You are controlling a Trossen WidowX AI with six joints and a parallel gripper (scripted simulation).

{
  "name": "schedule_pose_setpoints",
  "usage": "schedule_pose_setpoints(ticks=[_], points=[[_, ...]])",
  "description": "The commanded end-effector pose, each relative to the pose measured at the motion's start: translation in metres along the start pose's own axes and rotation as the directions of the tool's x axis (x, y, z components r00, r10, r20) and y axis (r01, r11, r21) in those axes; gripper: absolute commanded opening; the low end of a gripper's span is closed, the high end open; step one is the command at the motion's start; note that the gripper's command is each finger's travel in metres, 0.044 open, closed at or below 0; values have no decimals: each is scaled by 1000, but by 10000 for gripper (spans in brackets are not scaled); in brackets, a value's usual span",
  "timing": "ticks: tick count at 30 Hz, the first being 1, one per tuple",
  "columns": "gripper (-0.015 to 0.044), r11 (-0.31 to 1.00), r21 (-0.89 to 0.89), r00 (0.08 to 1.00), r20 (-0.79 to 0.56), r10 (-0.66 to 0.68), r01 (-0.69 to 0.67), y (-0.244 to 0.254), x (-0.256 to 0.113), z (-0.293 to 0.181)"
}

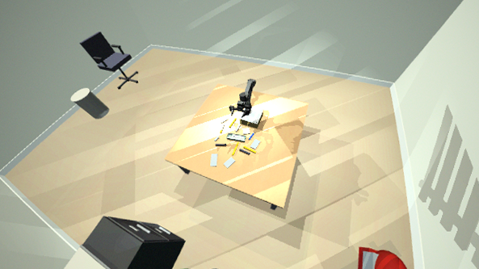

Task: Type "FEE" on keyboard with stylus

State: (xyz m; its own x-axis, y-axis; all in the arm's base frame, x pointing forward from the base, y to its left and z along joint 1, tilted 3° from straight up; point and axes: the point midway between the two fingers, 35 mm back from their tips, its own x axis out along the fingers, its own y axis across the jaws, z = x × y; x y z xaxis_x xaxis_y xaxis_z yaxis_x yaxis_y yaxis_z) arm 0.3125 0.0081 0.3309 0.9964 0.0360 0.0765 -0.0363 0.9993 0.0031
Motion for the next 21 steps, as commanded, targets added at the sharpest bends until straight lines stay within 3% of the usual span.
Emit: schedule_pose_setpoints(ticks=[1,5,10,17,21], points=[[414,1000,0,1000,-11,1,-1,0,2,-2],[309,1000,8,972,-235,17,-15,4,28,-51],[177,999,20,835,-548,39,-33,12,50,-130],[0,998,37,483,-874,56,-49,23,43,-239],[0,998,44,224,-973,55,-53,28,23,-293]])
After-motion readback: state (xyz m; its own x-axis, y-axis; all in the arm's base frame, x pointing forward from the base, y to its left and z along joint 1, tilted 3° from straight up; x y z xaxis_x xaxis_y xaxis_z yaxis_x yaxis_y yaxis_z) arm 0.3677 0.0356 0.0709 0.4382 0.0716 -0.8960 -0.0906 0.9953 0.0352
